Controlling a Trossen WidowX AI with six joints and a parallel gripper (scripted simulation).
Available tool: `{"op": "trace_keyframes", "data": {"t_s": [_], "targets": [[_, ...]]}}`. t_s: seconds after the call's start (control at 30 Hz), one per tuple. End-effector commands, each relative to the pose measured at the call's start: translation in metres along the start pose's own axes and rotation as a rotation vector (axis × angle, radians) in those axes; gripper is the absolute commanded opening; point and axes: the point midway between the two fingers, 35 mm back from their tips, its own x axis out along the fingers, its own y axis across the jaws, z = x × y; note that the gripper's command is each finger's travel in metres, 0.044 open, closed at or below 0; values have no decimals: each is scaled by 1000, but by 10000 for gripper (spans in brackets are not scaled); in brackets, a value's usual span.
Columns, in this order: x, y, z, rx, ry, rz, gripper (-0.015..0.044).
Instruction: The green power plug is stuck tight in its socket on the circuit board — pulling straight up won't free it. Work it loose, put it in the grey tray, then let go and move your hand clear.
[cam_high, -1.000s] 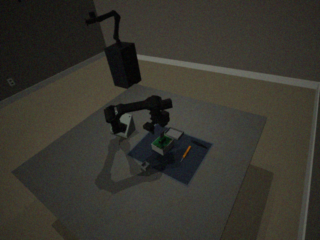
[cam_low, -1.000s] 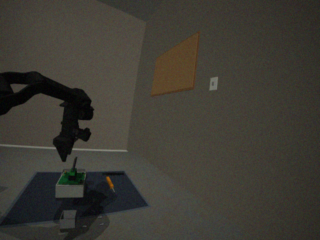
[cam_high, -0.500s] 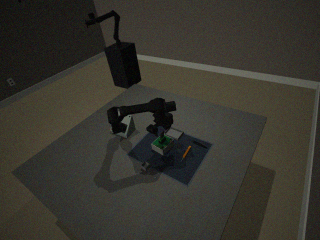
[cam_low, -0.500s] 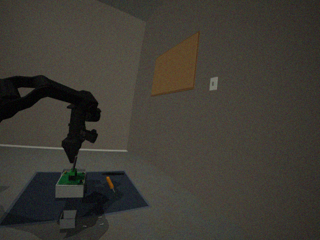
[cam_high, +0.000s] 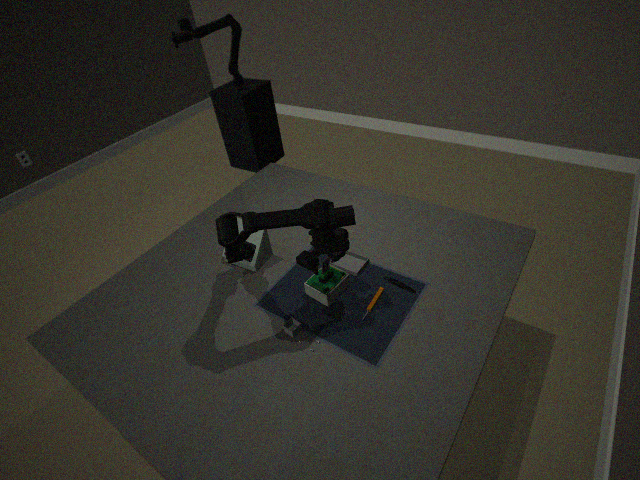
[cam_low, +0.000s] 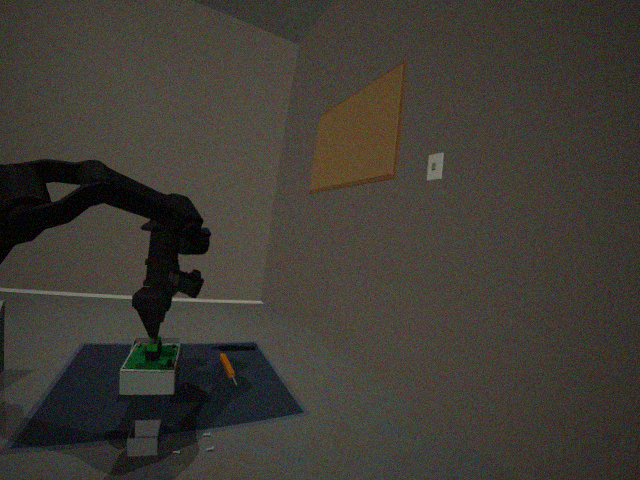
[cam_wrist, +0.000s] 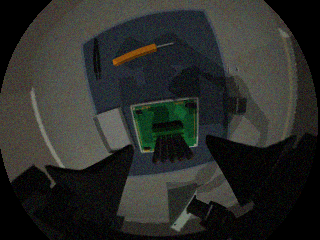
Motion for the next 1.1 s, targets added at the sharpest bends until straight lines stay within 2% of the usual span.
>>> {"op": "trace_keyframes", "data": {"t_s": [0.0,0.1,0.63,1.07], "targets": [[5,-1,0,-6,-3,-5,430],[5,-1,0,-6,-3,-5,430],[5,-1,0,-6,-3,-5,10],[4,-1,0,-6,-3,-5,0]]}}
